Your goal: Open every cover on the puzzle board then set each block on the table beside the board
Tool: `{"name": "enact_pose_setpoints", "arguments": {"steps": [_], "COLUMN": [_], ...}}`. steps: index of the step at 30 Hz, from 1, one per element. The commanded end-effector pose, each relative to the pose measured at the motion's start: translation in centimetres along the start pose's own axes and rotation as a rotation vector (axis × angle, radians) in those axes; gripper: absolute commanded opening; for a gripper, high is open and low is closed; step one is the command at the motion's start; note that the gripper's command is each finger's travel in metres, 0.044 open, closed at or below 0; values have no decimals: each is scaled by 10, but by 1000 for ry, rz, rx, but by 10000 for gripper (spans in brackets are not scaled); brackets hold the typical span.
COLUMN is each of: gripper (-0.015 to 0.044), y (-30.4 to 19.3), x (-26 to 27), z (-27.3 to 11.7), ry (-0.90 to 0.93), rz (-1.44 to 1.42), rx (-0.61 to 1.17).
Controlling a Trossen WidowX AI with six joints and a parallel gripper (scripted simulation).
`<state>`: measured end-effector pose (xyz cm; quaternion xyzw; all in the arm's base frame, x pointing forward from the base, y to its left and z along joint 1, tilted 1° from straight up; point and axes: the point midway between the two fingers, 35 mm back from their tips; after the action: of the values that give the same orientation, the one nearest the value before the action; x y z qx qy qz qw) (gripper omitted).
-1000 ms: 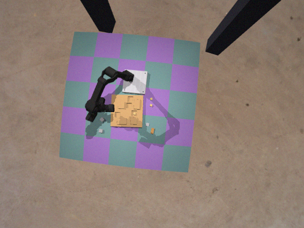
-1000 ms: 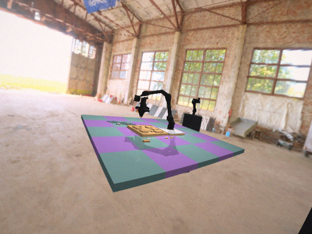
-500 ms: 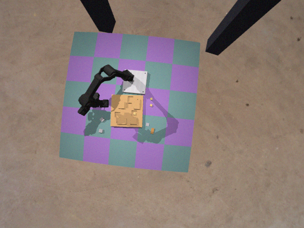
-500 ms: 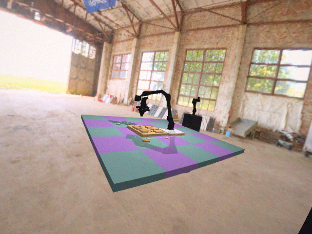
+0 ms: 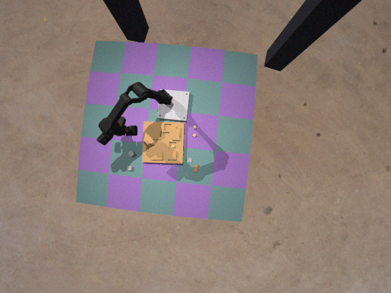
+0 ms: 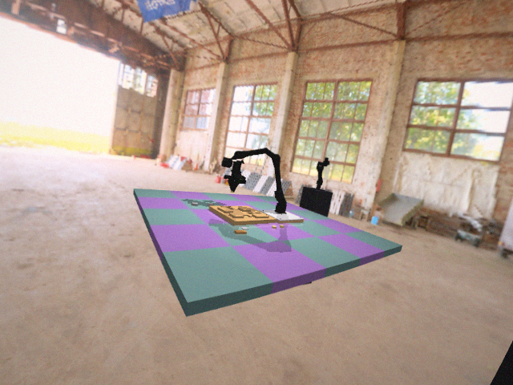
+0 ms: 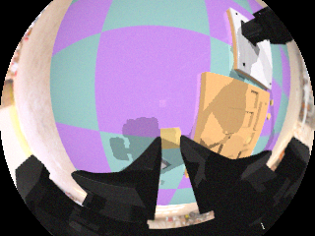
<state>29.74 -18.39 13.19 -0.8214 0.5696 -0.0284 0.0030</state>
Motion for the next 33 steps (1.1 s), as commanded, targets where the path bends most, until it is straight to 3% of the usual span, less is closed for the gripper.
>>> {"name": "enact_pose_setpoints", "arguments": {"steps": [1,33], "gripper": [80,80], "y": [0,-1], "x": [0,1], "z": [9,61], "ry": [-9,-9], "rz": [-3,-3], "rx": [-3,-3]}}
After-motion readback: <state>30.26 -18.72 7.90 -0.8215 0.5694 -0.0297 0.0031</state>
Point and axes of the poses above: the point midway between the two fingers, 35 mm back from their tips, its own z axis out along the fingers, its own x axis across the jaws, y = z × x, and after that the axes turned 5 degrees about -z, right-handed
